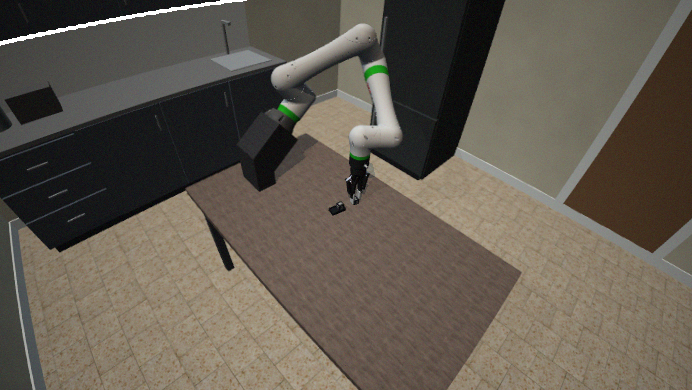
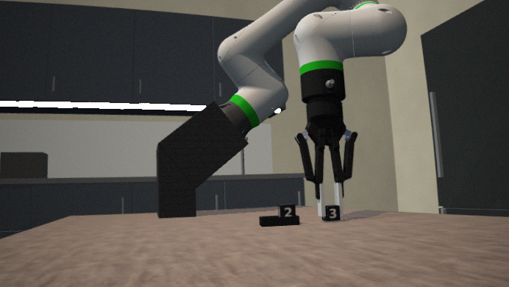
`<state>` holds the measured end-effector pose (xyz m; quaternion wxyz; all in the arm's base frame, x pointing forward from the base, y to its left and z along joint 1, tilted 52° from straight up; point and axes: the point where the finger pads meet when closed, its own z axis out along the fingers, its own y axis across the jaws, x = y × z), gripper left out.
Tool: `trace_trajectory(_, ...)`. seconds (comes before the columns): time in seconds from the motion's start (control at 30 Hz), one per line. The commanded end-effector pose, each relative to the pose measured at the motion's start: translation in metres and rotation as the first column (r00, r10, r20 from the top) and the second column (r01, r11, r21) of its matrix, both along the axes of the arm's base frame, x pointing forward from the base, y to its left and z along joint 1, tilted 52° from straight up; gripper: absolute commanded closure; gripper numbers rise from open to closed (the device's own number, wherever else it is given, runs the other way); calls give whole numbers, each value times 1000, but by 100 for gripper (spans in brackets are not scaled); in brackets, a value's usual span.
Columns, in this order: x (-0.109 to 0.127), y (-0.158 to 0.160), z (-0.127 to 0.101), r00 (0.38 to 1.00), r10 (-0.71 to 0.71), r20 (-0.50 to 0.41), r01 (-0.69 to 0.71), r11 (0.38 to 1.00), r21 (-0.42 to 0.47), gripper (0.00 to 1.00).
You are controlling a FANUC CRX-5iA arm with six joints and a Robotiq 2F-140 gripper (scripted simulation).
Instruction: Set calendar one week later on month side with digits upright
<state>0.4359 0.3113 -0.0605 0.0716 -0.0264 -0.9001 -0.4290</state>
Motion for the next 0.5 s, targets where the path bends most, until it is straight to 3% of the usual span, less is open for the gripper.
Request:
trace_trajectory(0.0,0,0,0,1000,0,0,0,1000,0,84)
trace_trajectory(0.47,0,2,-2,1000,0,0,0,1000,0,84)
